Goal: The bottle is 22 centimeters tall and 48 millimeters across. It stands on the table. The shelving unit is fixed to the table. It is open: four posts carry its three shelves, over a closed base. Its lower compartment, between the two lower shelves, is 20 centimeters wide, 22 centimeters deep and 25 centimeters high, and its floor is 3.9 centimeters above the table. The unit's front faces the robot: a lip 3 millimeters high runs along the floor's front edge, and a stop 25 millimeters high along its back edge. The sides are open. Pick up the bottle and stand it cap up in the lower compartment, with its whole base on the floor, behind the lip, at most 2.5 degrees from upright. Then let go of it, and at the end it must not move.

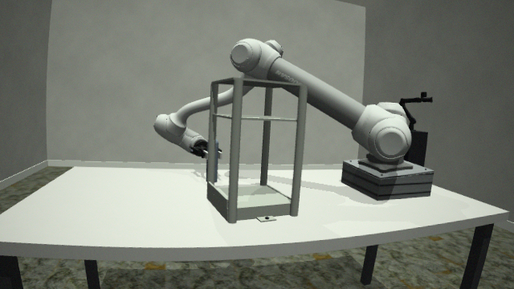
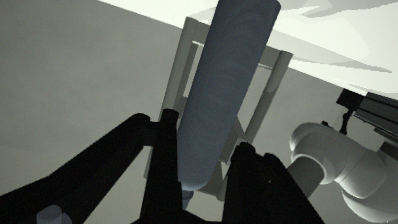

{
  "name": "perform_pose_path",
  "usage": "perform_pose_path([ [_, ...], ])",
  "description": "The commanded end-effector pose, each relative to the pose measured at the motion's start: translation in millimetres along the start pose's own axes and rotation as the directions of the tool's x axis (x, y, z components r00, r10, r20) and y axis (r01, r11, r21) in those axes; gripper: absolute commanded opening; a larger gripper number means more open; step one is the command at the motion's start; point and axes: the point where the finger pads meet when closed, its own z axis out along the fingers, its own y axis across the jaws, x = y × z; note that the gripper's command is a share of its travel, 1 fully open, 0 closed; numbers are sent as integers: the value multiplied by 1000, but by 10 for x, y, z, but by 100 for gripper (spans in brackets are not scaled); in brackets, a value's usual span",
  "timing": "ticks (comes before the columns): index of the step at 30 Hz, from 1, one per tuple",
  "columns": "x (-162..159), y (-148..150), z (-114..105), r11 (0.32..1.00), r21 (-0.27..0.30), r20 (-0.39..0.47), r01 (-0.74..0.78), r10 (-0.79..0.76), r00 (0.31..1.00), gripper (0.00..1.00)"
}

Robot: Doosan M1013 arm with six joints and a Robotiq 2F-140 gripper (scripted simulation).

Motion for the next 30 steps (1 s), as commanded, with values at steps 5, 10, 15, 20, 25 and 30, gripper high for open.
perform_pose_path([
  [5, -6, 0, 0, 1000, 0, 0, 0, 0, 1000, 0],
  [10, -49, 0, 0, 1000, 0, 0, 0, 0, 1000, 0],
  [15, -105, 0, 0, 1000, 0, 0, 0, 0, 1000, 0],
  [20, -241, 0, 0, 1000, 0, 0, 0, 0, 1000, 0],
  [25, -392, 0, 0, 1000, 0, 0, 0, 0, 1000, 0],
  [30, -513, 0, 0, 1000, 0, 0, 0, 0, 1000, 0],
])
